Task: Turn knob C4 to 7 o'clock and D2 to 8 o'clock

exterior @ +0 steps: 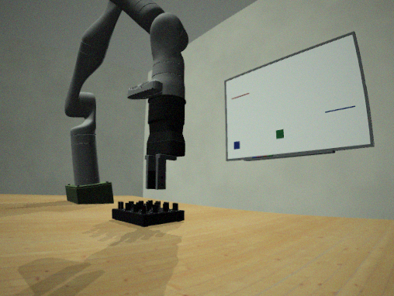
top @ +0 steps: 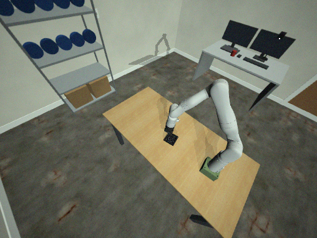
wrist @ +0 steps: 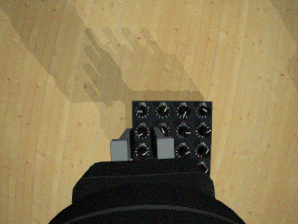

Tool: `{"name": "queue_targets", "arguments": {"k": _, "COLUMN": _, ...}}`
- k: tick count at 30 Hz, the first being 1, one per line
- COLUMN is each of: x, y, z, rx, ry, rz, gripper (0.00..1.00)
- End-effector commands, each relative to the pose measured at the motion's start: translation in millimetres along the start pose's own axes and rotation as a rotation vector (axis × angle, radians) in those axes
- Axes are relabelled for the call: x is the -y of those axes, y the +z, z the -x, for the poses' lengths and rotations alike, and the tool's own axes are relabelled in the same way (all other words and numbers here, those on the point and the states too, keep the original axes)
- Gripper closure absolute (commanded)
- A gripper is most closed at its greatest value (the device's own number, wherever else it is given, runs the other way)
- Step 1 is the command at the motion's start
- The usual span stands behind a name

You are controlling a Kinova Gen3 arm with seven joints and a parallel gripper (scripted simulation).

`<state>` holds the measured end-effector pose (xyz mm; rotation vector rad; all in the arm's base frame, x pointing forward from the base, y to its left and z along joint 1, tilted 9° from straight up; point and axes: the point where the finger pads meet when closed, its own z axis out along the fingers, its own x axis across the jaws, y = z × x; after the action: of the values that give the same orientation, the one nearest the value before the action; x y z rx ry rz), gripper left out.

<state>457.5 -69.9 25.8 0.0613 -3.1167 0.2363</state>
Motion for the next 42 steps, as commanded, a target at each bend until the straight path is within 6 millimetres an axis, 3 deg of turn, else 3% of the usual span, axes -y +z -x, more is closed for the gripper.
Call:
{"name": "queue_targets", "arguments": {"k": 1, "x": 0.0, "y": -1.0, "z": 0.8, "rx": 0.002, "ry": 0.000, "rz": 0.000, "gripper": 0.54}}
{"name": "queue_targets", "arguments": {"k": 13, "x": 0.4, "y": -1.0, "z": 0.3, "rx": 0.001, "ry": 0.018, "rz": 0.000, "gripper": 0.54}}
{"name": "queue_targets", "arguments": {"k": 20, "x": 2.2, "y": -1.2, "z": -2.2, "rx": -0.004, "ry": 0.122, "rz": -0.002, "gripper": 0.54}}
{"name": "queue_targets", "arguments": {"k": 30, "x": 5.3, "y": -2.4, "z": -7.1, "rx": -0.013, "ry": 0.374, "rz": -0.006, "gripper": 0.54}}
{"name": "queue_targets", "arguments": {"k": 42, "x": 6.4, "y": -8.0, "z": -11.4, "rx": -0.017, "ry": 0.927, "rz": -0.013, "gripper": 0.54}}
